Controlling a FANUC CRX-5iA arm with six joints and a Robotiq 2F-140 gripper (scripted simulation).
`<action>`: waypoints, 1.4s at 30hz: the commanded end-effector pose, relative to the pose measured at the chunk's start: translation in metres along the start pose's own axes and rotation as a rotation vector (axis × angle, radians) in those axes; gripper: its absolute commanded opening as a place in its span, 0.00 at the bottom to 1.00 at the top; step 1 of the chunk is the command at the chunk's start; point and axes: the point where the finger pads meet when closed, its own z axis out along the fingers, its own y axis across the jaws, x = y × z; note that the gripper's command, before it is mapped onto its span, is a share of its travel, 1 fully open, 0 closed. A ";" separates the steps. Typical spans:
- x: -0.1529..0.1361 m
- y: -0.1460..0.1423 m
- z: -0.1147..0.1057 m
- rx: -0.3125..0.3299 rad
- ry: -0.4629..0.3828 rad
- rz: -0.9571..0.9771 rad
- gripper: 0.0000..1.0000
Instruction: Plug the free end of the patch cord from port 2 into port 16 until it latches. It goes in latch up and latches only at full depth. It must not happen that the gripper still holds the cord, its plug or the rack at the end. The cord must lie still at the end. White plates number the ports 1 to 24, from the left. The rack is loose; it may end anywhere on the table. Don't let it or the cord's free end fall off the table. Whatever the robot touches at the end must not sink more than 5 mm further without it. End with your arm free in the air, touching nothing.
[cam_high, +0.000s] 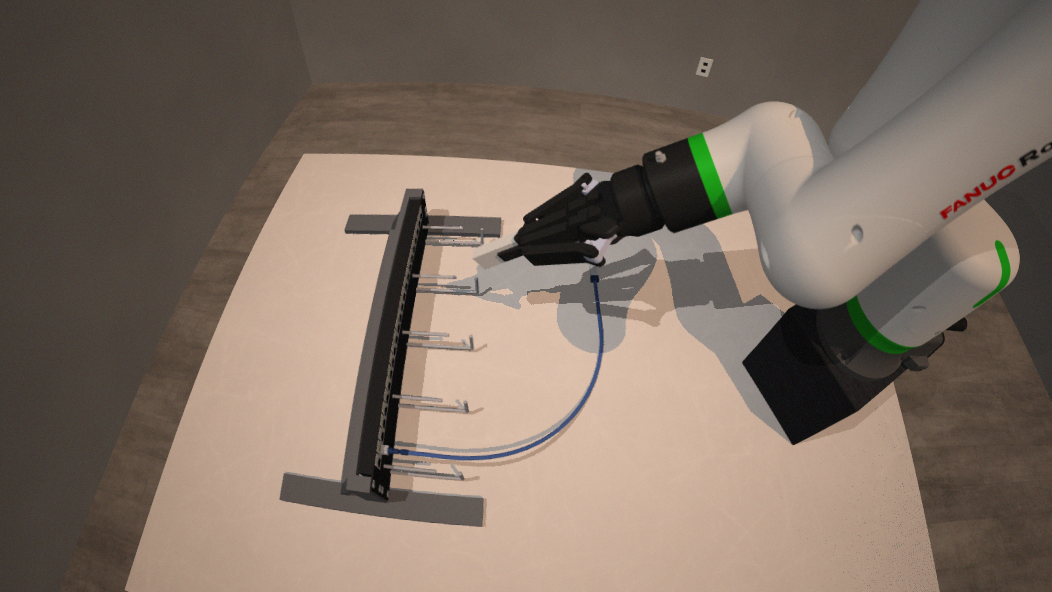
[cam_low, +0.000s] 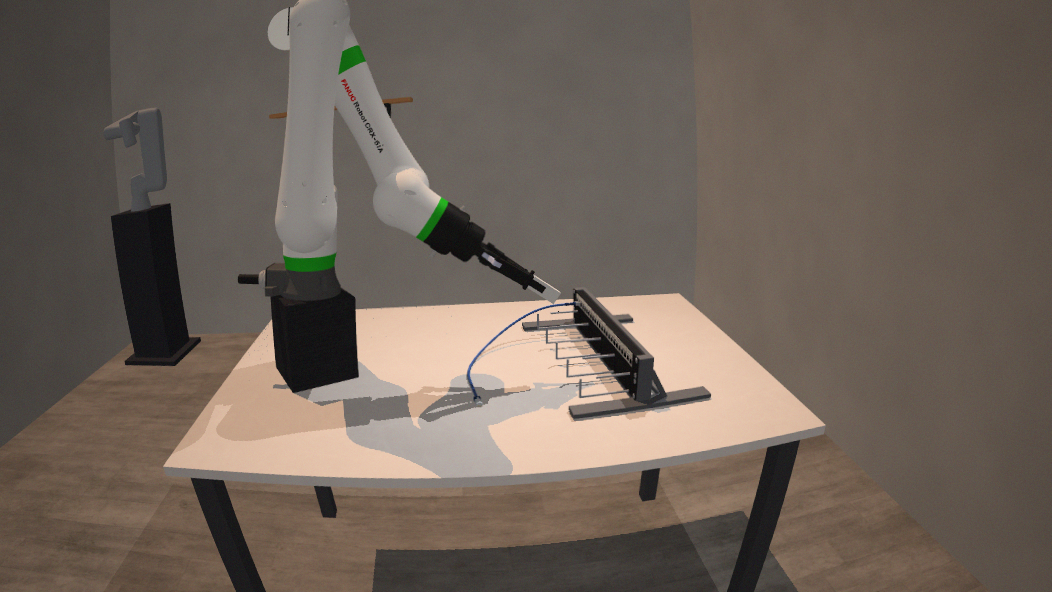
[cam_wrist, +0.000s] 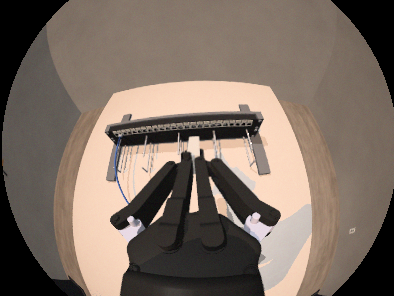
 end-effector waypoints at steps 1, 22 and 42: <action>0.002 0.002 0.042 0.010 0.010 0.000 0.00; 0.003 0.001 0.109 0.010 0.010 0.000 0.00; 0.003 0.001 0.109 0.010 0.010 0.000 0.00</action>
